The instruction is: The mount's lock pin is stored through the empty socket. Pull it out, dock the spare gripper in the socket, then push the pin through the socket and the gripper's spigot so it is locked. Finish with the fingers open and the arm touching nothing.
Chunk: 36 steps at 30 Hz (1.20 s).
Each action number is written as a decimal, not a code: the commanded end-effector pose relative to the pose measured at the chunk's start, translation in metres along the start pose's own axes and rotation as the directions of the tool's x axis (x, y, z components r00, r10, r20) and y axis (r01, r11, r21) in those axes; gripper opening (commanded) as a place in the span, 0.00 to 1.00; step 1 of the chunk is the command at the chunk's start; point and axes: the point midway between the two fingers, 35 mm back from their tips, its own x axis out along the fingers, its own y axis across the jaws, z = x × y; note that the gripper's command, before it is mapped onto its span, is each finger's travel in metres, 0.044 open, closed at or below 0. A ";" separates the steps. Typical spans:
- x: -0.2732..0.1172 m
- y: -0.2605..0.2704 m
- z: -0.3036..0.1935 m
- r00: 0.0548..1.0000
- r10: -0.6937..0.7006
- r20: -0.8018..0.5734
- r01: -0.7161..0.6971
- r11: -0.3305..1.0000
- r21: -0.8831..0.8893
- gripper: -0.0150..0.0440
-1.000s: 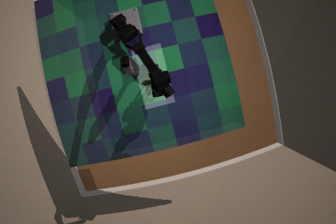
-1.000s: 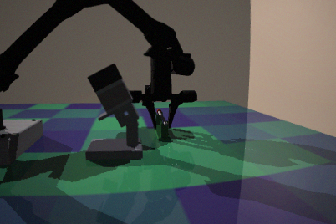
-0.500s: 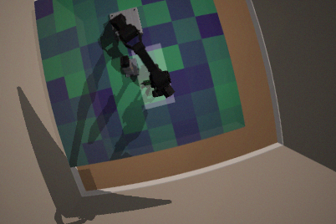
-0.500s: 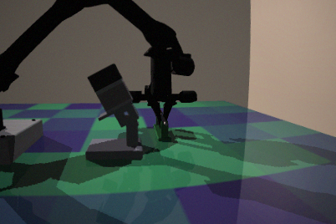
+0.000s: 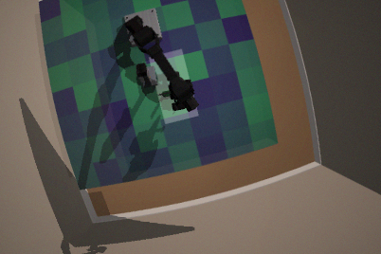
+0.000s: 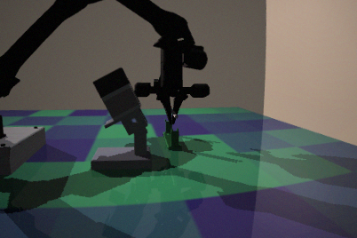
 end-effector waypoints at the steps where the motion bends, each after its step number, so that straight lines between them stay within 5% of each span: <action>1: -0.015 -0.002 -0.004 1.000 -0.013 0.003 0.013 1.000 0.000 0.25; 36: -0.039 0.034 -0.012 1.000 -0.006 0.005 0.006 1.000 -0.008 0.25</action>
